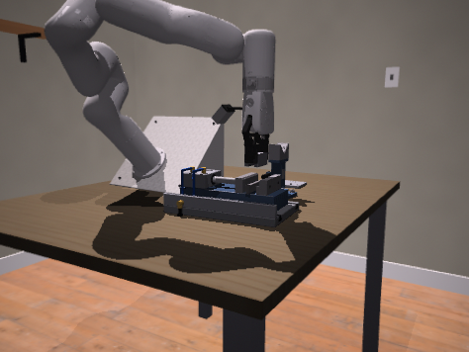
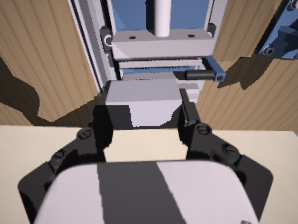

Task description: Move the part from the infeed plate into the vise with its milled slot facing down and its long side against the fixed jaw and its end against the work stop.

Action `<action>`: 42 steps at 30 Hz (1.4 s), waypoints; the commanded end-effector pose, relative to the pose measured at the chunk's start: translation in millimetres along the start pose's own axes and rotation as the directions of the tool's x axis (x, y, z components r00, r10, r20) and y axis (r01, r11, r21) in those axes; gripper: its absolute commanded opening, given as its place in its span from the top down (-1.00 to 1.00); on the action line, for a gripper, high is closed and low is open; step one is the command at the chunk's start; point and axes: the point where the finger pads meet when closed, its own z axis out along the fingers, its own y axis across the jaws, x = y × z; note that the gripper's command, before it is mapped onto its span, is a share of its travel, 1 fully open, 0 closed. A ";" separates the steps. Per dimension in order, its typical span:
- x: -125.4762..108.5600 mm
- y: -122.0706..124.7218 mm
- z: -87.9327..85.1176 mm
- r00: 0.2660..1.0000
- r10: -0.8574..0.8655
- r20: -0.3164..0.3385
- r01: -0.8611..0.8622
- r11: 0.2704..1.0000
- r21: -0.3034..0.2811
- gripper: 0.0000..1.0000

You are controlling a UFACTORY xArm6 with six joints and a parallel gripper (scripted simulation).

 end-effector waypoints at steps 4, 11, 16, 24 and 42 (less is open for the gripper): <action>-1.0 -0.3 -1.2 1.000 0.001 0.004 -0.001 1.000 0.000 1.00; -1.0 -0.3 0.8 1.000 0.001 0.004 -0.001 1.000 0.000 1.00; -1.0 -0.3 2.2 1.000 0.001 0.004 -0.001 1.000 0.000 1.00; -1.1 -0.3 7.3 1.000 0.001 0.004 -0.001 1.000 0.000 1.00; -1.3 -0.4 18.4 1.000 0.001 0.004 -0.001 1.000 0.000 1.00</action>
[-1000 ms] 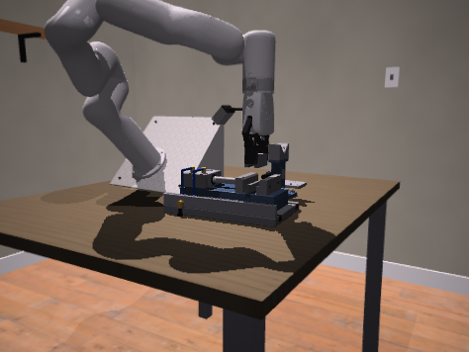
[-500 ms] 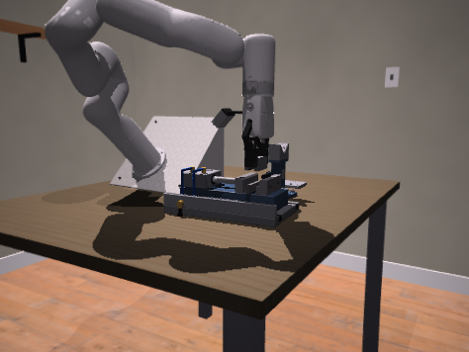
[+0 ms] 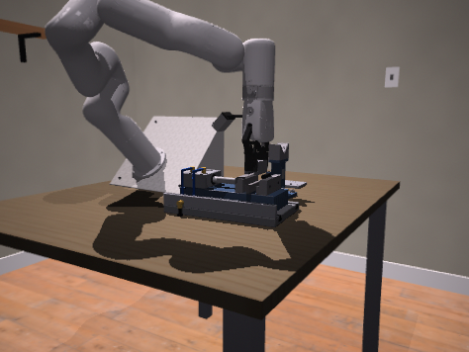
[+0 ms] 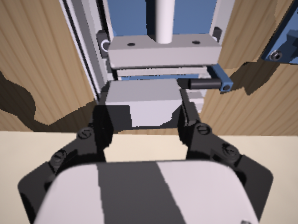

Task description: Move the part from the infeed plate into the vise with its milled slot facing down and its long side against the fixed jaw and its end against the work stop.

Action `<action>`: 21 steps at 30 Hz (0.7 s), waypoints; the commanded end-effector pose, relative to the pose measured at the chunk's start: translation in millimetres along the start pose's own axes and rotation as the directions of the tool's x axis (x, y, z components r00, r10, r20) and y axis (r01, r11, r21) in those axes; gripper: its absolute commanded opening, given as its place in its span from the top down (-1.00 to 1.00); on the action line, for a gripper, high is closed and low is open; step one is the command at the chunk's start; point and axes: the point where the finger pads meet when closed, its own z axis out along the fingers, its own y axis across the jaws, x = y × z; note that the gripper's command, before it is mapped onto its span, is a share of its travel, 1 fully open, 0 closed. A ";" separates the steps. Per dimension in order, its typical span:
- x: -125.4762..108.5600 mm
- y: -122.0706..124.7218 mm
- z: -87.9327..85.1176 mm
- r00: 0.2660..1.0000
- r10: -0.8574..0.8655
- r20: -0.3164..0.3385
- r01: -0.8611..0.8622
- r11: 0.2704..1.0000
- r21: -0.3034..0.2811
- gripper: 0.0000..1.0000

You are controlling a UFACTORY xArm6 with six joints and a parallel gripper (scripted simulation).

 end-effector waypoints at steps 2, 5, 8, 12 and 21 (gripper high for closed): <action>-1.1 -0.4 0.5 1.000 0.001 0.004 -0.001 1.000 0.000 1.00; -1.1 -0.4 1.7 1.000 0.001 0.004 -0.001 1.000 0.000 1.00; -1.1 -0.4 2.1 1.000 0.001 0.004 -0.001 1.000 0.000 1.00; -1.1 -0.4 3.0 1.000 0.001 0.004 -0.001 1.000 0.000 1.00; -1.1 -0.4 3.5 1.000 0.001 0.004 -0.001 1.000 0.000 1.00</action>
